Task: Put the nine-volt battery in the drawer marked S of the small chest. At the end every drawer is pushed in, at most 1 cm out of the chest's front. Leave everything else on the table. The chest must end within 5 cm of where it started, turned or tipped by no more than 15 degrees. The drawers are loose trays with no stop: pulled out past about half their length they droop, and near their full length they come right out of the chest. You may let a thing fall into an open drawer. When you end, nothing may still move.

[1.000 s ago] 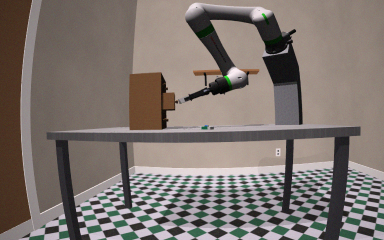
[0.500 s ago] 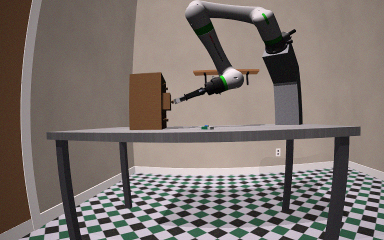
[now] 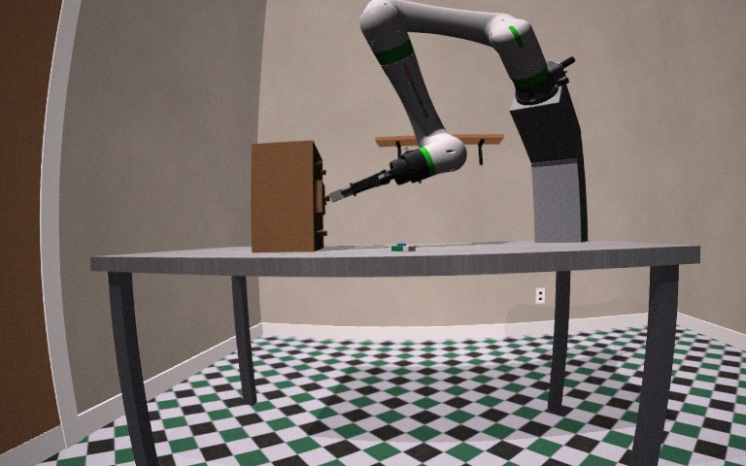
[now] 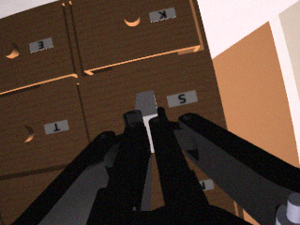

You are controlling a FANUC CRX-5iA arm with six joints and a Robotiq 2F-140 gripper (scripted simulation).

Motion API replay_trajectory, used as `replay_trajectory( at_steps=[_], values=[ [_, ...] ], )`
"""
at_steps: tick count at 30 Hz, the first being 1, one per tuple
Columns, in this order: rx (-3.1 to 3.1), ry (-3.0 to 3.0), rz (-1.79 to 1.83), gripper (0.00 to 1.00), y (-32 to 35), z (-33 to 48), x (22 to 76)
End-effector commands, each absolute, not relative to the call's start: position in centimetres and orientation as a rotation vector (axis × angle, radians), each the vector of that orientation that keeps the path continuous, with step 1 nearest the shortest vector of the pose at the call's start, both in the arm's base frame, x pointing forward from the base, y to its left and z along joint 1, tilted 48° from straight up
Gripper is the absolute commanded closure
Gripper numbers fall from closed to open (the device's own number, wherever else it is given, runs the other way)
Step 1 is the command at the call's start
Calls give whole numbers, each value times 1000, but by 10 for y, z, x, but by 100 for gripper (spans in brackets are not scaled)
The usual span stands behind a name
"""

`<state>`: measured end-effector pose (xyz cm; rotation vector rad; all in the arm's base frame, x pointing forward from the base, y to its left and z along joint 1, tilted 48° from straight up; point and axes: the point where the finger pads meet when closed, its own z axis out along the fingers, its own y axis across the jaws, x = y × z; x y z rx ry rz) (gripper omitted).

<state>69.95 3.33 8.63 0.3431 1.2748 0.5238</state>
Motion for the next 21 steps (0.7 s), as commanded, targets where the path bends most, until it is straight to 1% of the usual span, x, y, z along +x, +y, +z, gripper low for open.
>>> replay_trajectory(
  at_steps=[1,21],
  values=[
    [343,1275,524,100,33,89,703],
    [343,1275,524,100,30,96,715]
  ],
)
